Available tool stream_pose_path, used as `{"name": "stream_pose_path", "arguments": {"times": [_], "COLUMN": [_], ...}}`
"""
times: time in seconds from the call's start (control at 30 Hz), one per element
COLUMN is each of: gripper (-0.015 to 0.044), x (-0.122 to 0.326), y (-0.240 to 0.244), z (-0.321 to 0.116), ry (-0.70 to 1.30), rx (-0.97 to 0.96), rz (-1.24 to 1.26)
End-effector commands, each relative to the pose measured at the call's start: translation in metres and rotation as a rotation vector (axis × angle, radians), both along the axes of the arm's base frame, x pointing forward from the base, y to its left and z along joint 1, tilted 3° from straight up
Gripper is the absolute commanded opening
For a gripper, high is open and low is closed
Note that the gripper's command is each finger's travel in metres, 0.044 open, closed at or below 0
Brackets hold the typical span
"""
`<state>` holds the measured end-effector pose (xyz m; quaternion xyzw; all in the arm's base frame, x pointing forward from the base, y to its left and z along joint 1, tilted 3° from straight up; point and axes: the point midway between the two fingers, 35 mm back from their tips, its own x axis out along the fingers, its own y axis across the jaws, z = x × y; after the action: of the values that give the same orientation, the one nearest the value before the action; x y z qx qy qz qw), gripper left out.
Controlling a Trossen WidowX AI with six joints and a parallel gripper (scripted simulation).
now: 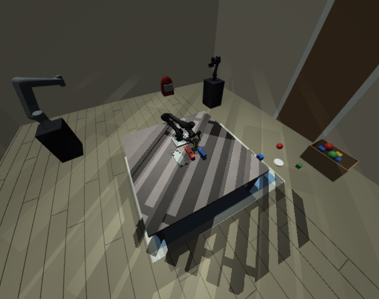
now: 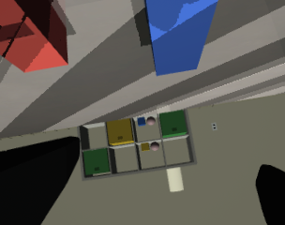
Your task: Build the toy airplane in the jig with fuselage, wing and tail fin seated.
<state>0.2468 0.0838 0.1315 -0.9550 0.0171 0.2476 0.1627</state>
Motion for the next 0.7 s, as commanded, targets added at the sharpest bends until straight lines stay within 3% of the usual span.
{"name": "stream_pose_path", "arguments": {"times": [0.0, 0.27, 0.67], "gripper": [0.0426, 0.0440, 0.0440], "x": [0.000, 0.008, 0.024], "y": [0.000, 0.006, 0.006], "z": [0.000, 0.001, 0.008], "ry": [0.004, 0.251, 0.542], "rx": [0.008, 0.449, 1.124], "rz": [-0.004, -0.303, -1.279]}}
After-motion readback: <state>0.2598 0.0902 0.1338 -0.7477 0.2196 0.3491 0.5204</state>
